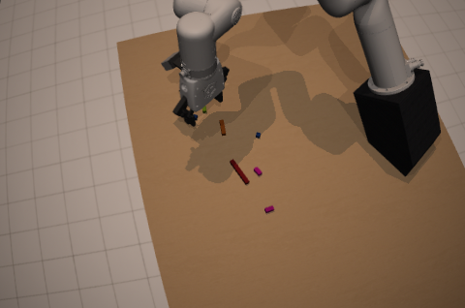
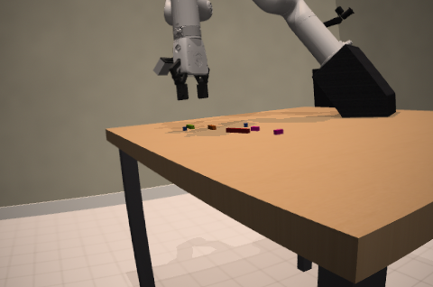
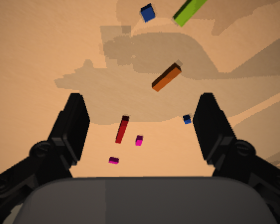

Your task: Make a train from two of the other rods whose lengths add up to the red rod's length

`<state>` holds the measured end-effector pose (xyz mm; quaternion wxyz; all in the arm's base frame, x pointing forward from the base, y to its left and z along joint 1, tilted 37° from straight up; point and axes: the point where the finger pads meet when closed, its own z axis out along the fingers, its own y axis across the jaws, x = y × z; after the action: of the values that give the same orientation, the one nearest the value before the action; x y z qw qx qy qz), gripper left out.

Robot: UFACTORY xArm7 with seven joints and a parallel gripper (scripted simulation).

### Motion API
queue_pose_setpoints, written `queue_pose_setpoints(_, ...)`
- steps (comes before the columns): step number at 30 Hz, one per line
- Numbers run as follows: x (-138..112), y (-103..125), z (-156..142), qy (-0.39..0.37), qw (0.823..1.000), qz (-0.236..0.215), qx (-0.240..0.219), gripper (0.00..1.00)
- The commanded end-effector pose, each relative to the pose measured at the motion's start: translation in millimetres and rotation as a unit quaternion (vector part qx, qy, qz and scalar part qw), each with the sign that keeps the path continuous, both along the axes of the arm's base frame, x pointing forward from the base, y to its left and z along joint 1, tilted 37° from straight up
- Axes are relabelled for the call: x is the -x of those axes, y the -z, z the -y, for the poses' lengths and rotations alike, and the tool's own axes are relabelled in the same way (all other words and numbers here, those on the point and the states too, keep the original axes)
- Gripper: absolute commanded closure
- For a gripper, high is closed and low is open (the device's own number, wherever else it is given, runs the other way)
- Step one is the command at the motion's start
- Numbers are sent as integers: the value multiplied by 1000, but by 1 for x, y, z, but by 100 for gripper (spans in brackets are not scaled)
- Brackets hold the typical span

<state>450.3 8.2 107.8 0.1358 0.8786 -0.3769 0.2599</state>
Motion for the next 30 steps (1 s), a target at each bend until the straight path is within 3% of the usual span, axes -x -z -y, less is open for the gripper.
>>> queue_pose_setpoints(1, -1, -9, 15, 65, 997, 44, -28, 0)
queue_pose_setpoints(5, -1, -11, 21, 91, 993, 58, -37, 0)
queue_pose_setpoints(16, 2, -26, 58, 245, 955, 145, -87, 0)
queue_pose_setpoints(26, 3, -28, 64, 270, 945, 159, -95, 0)
queue_pose_setpoints(27, 3, -28, 64, 270, 945, 159, -95, 76)
queue_pose_setpoints(30, 3, -28, 64, 270, 945, 159, -95, 76)
